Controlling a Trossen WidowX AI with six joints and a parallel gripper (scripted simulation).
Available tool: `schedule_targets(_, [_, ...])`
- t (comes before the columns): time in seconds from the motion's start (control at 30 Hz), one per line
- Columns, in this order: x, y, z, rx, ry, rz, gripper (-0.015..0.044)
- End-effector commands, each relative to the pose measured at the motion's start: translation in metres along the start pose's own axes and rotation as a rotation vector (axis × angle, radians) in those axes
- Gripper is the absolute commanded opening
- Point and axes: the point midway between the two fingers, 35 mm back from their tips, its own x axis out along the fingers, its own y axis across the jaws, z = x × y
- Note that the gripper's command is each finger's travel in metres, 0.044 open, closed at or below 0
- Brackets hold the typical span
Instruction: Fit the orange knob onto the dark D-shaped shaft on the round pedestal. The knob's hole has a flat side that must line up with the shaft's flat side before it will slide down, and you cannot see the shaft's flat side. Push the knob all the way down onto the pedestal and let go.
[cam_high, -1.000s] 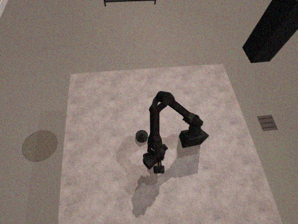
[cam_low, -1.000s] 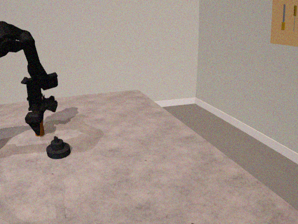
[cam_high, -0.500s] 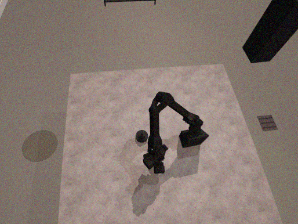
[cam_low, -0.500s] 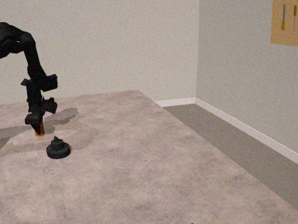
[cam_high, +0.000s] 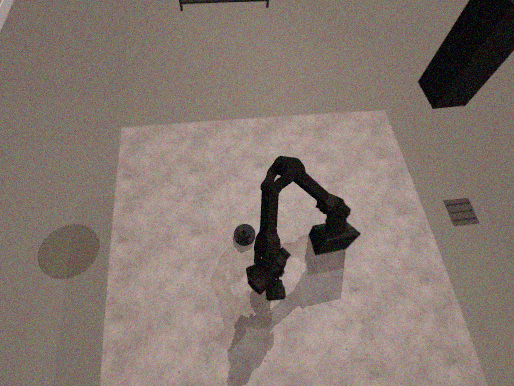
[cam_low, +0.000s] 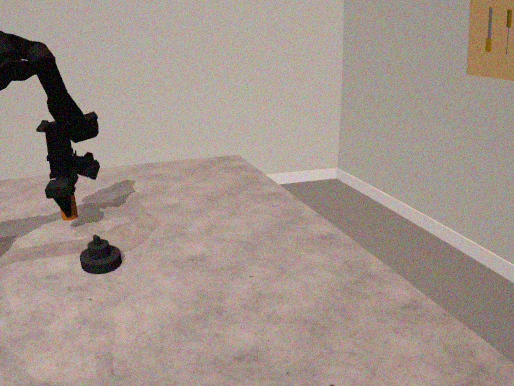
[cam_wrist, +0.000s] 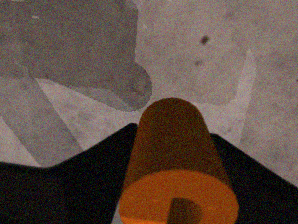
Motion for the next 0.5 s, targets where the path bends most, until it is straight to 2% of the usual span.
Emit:
schedule_targets(0.0, [-0.023,0.002,0.005,0.016,-0.006,0.014,0.0000])
schedule_targets(0.37, [-0.097,-0.004,-0.003,0.043,0.023,-0.001,0.0000])
schedule_targets(0.47, [-0.107,-0.006,-0.005,0.047,0.027,-0.005,0.0000])
